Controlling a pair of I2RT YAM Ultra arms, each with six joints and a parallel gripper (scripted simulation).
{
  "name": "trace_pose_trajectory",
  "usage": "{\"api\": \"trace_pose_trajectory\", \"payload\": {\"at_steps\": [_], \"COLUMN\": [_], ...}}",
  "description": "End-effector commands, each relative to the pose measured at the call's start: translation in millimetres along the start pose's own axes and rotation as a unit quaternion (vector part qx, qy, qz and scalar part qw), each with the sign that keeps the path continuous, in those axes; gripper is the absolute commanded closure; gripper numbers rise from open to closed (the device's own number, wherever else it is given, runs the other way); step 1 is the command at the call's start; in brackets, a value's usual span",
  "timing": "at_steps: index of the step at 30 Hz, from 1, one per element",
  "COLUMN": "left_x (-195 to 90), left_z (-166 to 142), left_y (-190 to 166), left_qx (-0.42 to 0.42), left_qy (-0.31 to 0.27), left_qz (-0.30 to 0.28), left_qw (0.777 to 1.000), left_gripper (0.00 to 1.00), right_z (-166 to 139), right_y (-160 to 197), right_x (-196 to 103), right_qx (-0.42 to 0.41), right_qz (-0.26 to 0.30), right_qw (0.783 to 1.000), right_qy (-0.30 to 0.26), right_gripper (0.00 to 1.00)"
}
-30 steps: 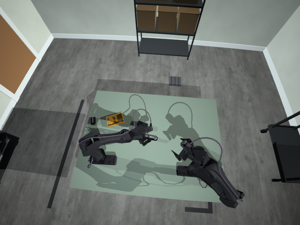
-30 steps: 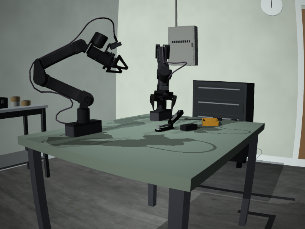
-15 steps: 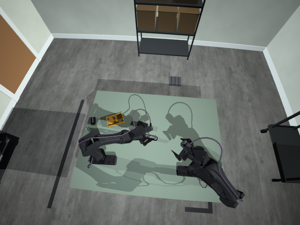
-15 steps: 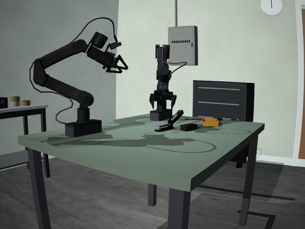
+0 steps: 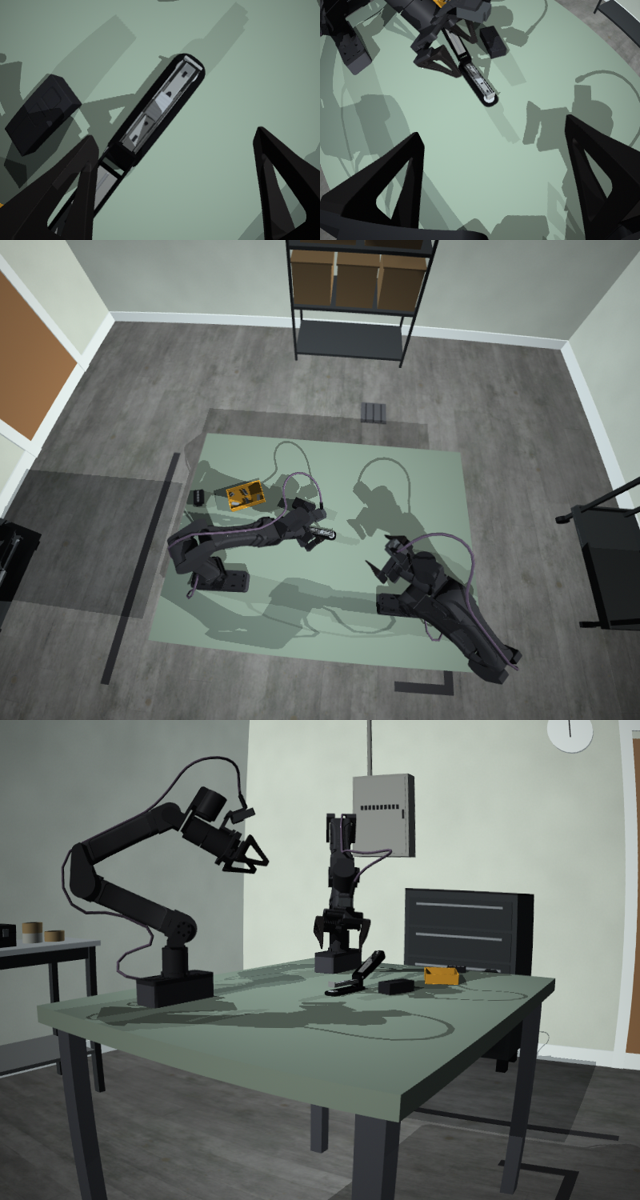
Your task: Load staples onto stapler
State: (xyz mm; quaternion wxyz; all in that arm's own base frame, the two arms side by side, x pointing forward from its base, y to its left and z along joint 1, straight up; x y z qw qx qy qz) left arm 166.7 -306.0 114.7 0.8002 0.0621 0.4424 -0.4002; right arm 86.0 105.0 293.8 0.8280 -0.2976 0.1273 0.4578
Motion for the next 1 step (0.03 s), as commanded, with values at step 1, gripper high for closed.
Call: {"api": "trace_pose_trajectory", "payload": {"at_steps": [1], "left_x": [-10.3], "left_z": [15.1], "left_y": [-9.5], "left_qx": [0.003], "left_qy": [-0.038], "left_qz": [-0.012], "left_qw": [0.999], "left_gripper": [0.00], "right_z": [1.7], "right_y": [-1.1], "right_x": [-5.0], "right_qx": [0.000], "right_qz": [-0.006], "right_qw": [1.000], "right_qy": [-0.012], "right_gripper": [0.00]}}
Point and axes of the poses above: on each arm, the point where the finger pads meet when closed, its own x axis out along the fingers, its own y axis across the jaws, z = x × y, the point moved 7 cm from there along -x, back along the fingers, and after that the axes turned 15 degrees about -x, right-handed, at the moved point
